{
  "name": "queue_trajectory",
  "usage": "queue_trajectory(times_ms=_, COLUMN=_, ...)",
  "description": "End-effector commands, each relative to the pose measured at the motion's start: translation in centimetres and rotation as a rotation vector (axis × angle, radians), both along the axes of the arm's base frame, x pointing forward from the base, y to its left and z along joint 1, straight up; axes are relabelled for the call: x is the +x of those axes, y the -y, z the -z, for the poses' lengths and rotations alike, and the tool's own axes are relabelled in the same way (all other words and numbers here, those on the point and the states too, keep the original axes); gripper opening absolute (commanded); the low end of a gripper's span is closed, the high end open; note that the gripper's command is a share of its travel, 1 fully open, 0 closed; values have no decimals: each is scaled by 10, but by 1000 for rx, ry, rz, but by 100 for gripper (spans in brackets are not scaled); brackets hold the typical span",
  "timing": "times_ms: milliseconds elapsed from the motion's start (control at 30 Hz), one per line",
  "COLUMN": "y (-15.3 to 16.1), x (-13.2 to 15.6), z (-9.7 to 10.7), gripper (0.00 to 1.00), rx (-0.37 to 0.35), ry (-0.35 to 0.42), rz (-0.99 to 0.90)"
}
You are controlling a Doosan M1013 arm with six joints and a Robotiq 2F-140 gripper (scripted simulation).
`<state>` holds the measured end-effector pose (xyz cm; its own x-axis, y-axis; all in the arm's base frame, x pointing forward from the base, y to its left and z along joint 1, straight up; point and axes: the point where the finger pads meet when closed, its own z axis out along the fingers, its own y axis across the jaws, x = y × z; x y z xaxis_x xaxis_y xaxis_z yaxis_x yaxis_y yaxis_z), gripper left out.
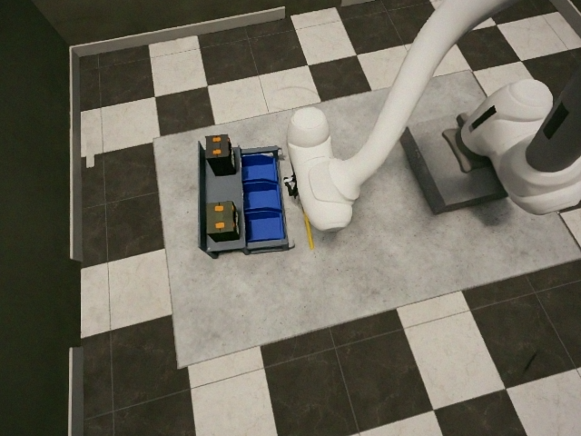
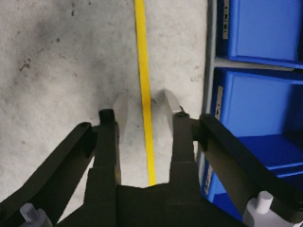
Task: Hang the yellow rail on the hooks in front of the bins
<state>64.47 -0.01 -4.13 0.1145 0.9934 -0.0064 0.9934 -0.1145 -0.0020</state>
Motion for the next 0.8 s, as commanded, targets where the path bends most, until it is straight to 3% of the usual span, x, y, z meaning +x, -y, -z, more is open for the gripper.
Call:
queue_trajectory(times_ms=0, y=0, x=0, z=0, gripper=37, rx=0, ry=0, rz=0)
queue_trajectory(times_ms=767, y=0, x=0, z=13, gripper=37, rx=0, ry=0, rz=0)
